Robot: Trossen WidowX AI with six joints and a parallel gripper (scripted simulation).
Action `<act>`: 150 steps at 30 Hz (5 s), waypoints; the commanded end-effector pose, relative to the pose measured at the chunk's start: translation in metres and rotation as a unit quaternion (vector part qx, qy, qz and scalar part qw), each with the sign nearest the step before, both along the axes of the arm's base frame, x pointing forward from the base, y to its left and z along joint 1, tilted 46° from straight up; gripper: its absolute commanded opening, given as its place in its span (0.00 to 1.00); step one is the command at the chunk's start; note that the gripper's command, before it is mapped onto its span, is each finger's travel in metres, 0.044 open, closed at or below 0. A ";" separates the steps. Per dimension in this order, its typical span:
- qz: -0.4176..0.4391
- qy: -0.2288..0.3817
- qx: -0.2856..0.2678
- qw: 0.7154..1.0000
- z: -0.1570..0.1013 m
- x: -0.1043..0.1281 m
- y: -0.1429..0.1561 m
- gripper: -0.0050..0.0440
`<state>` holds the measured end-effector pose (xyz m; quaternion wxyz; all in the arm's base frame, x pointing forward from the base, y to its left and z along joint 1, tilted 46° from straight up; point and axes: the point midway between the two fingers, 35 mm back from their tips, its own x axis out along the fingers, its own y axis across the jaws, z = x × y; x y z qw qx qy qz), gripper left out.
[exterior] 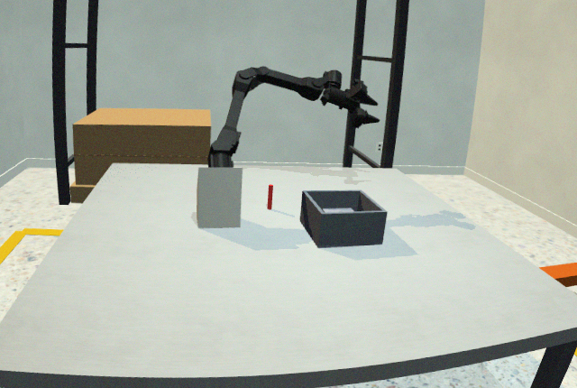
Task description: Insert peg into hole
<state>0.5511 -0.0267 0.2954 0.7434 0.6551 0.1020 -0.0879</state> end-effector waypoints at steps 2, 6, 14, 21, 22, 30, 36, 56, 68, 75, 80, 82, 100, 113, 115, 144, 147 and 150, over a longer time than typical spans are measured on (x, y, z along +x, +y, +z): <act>0.046 0.126 -0.031 0.990 -0.062 -0.046 -0.014 1.00; 0.078 0.191 -0.036 0.978 -0.093 -0.078 -0.017 1.00; 0.170 0.333 -0.008 0.928 -0.156 -0.173 -0.013 1.00; 0.252 0.417 0.062 0.871 -0.188 -0.264 0.008 1.00; 0.263 0.425 0.075 0.863 -0.190 -0.277 0.012 1.00; 0.328 0.460 0.181 0.805 -0.194 -0.357 0.045 1.00; 0.340 0.465 0.210 0.790 -0.191 -0.374 0.054 1.00; 0.339 0.465 0.210 0.790 -0.224 -0.369 0.087 1.00; 0.338 0.466 0.209 0.790 -0.236 -0.367 0.098 1.00; 0.338 0.466 0.208 0.791 -0.242 -0.365 0.103 1.00; 0.338 0.466 0.208 0.791 -0.248 -0.365 0.109 1.00; 0.338 0.466 0.208 0.791 -0.250 -0.364 0.112 1.00; 0.340 0.465 0.210 0.790 -0.264 -0.364 0.129 0.95; 0.340 0.465 0.210 0.790 -0.264 -0.364 0.129 0.41; 0.340 0.465 0.210 0.790 -0.264 -0.364 0.129 0.36; 0.336 0.467 0.207 0.791 -0.258 -0.362 0.118 0.10; 0.335 0.468 0.205 0.792 -0.252 -0.361 0.110 0.10; 0.334 0.469 0.203 0.792 -0.246 -0.361 0.102 0.10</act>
